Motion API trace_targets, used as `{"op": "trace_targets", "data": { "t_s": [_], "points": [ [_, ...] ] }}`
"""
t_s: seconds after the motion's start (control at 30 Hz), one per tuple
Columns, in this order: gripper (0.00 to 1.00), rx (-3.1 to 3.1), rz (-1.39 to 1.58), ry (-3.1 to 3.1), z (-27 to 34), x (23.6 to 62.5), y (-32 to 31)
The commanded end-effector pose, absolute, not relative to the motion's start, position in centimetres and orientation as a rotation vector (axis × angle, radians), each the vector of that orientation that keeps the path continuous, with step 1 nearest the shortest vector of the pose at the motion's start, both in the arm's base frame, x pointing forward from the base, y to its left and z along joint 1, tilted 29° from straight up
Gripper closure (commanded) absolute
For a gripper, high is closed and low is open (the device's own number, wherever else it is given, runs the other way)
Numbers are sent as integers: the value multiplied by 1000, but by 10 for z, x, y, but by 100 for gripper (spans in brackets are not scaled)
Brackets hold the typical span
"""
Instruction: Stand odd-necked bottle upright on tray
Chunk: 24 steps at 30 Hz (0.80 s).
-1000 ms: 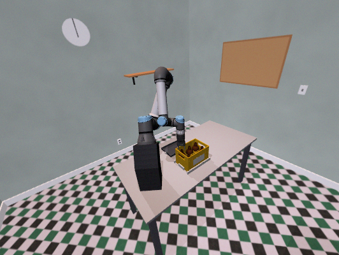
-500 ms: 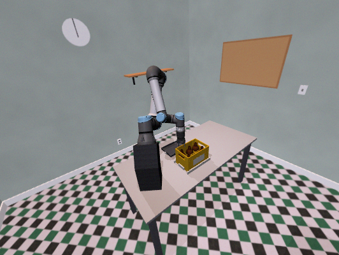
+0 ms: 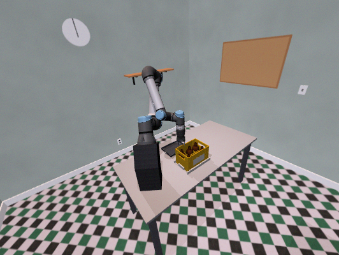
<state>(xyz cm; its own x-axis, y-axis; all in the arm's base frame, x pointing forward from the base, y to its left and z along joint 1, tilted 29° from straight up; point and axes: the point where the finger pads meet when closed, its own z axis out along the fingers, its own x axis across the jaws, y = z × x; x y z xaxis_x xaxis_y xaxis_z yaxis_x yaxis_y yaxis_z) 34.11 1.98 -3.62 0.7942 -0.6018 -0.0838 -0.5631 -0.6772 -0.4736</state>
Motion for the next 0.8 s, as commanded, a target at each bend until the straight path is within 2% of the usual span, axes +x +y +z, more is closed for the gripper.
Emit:
{"op": "trace_targets", "data": {
  "t_s": [0.0,0.13,0.17,0.77],
  "points": [
    [0,-2497,-108,868,-34,341,18],
    [0,-2497,-108,868,-34,341,18],
    [100,-2497,-108,868,-34,341,18],
    [100,-2497,-108,868,-34,341,18]
  ]
}}
